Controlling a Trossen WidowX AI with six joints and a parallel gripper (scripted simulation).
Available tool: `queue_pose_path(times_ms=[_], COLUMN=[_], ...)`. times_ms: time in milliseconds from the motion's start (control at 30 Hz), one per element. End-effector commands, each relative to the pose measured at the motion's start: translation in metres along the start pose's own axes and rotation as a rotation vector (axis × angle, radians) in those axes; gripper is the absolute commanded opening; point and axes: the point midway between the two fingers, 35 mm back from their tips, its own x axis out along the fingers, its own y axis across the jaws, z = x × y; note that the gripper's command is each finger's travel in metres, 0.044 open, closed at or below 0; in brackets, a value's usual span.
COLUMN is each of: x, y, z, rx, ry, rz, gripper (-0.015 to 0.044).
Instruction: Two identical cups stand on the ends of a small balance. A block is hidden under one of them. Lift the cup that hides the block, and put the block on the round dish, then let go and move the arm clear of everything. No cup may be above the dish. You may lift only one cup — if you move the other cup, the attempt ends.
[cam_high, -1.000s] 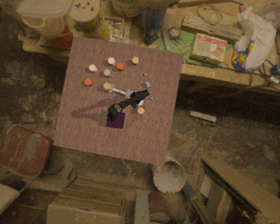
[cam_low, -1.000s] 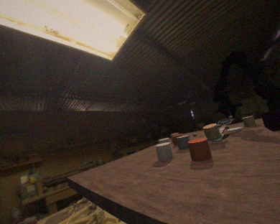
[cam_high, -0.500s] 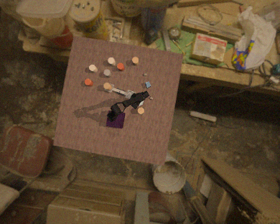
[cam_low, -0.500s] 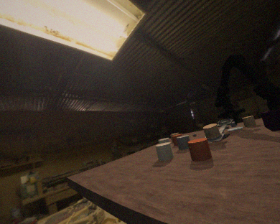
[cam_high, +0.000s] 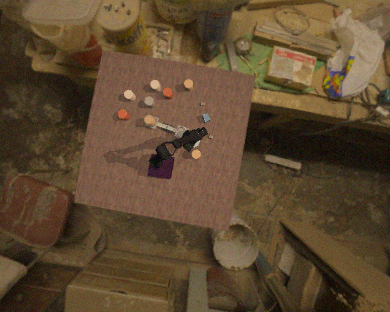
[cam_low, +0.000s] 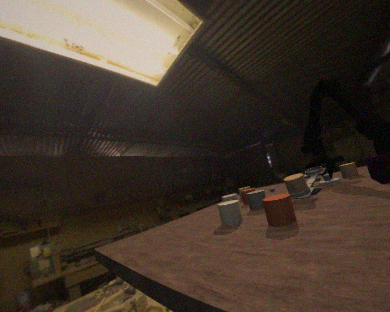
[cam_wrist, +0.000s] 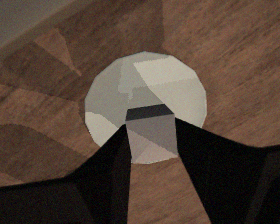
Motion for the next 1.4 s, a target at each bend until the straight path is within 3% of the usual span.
queue_pose_path(times_ms=[0, 500, 833, 1000, 1133, 1367], x=[0.0, -0.001, -0.055, -0.06, -0.098, -0.101], y=[0.0, -0.001, 0.0, 0.0, 0.003, 0.004], z=[0.0, -0.002, 0.0, 0.0, 0.0, 0.0], rx=[0.0, 0.019, -0.001, -0.003, 0.005, 0.006], ry=[0.0, 0.008, -0.003, -0.003, 0.003, 0.004], rz=[0.0, -0.003, -0.003, -0.003, -0.001, -0.001], gripper=[0.0053, 0.044, 0.044, 0.044, 0.044, 0.044])
